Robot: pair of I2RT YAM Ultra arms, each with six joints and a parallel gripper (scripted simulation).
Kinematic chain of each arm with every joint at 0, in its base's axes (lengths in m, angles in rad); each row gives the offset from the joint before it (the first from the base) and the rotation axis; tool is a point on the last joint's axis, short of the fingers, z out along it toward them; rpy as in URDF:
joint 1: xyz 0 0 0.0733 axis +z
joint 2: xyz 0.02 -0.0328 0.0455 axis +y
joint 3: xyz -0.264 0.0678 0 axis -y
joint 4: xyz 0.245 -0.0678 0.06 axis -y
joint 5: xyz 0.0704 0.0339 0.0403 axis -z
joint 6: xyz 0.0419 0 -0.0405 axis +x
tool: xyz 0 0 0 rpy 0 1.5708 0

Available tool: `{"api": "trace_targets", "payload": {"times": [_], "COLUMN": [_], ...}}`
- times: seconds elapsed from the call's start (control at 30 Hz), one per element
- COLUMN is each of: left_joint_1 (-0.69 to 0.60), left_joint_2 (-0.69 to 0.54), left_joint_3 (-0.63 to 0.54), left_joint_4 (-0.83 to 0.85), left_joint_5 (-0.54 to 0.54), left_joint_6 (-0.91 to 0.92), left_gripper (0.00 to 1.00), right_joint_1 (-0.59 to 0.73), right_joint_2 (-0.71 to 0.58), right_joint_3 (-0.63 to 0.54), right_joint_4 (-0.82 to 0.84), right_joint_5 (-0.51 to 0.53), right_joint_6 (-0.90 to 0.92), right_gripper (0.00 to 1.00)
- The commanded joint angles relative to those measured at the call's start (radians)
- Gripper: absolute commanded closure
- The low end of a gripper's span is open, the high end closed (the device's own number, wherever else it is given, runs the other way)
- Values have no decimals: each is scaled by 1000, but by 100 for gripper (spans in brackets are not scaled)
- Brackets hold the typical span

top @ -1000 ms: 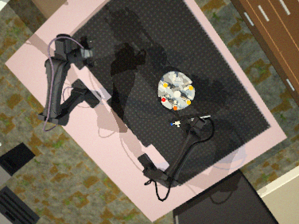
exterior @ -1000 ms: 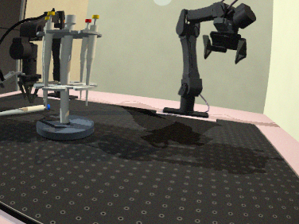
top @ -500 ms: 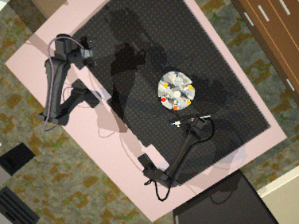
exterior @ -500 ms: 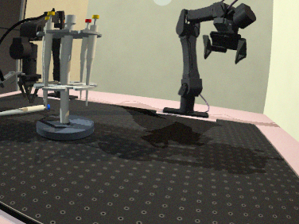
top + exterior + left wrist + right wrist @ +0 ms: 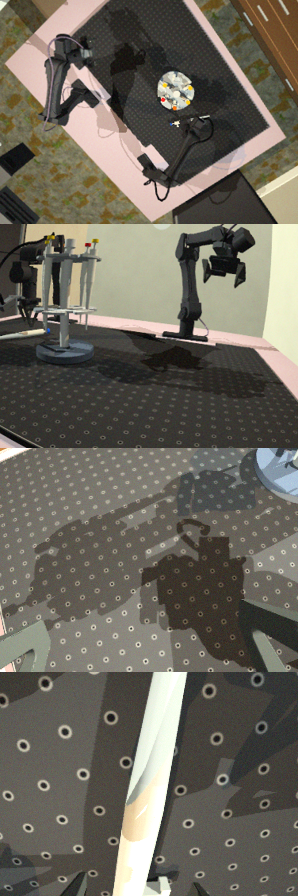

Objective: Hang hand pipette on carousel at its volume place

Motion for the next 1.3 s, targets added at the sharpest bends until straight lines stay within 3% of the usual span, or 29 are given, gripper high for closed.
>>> {"api": "trace_targets", "payload": {"times": [0.0,0.7,0.77,1.07,1.27], "left_joint_1": [9,9,9,9,9], "left_joint_2": [1,1,1,1,1], "left_joint_3": [15,15,15,15,15], "left_joint_4": [12,12,12,12,12], "left_joint_5": [21,21,21,21,21], "left_joint_6": [7,7,7,7,7], "left_gripper": [0,0,0,0,0], "right_joint_1": [-10,-10,-10,-10,-10], "right_joint_2": [3,7,13,-2,24], "right_joint_3": [41,38,-12,1,-64], "right_joint_4": [-8,17,25,60,88], "right_joint_5": [12,12,12,13,12], "right_joint_6": [1,1,1,1,1], "right_gripper": [46,46,46,46,46]}}
